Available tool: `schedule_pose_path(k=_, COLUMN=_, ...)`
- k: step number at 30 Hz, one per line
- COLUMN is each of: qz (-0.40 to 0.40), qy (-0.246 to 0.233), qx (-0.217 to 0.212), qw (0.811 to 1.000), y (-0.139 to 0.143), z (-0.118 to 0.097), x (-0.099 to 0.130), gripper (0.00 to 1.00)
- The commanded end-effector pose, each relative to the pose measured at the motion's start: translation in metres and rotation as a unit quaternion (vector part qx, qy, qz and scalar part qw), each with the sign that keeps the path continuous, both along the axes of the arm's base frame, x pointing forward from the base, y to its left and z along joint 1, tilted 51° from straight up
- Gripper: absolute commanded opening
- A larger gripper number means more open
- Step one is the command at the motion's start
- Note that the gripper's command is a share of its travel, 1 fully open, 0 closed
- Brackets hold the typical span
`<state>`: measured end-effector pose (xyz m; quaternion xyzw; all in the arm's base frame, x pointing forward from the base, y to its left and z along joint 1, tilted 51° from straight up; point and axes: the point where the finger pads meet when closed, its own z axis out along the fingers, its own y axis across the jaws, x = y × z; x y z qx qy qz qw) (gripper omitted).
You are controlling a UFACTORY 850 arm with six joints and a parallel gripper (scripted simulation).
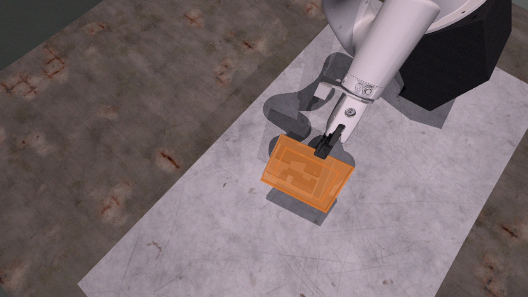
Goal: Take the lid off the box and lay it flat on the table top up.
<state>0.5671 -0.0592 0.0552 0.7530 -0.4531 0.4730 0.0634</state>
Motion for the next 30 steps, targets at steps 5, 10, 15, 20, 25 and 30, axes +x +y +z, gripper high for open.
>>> schedule_pose_path(k=5, qz=0.0, qy=-0.001, qx=0.0, qw=1.0, y=0.008, z=-0.009, x=-0.003, gripper=0.0)
schedule_pose_path(k=10, qz=0.0, qy=-0.001, qx=0.0, qw=1.0, y=0.015, z=-0.017, x=-0.006, gripper=0.0)
schedule_pose_path(k=15, qz=0.0, qy=-0.001, qx=0.0, qw=1.0, y=0.023, z=-0.027, x=-0.01, gripper=0.0)
schedule_pose_path(k=20, qz=0.0, qy=-0.001, qx=0.0, qw=1.0, y=0.03, z=-0.036, x=-0.014, gripper=0.0)
schedule_pose_path(k=25, qz=0.0, qy=-0.001, qx=0.0, qw=1.0, y=0.038, z=-0.046, x=-0.018, gripper=0.0)
schedule_pose_path(k=30, qz=0.0, qy=-0.001, qx=0.0, qw=1.0, y=0.048, z=-0.059, x=-0.023, gripper=0.0)
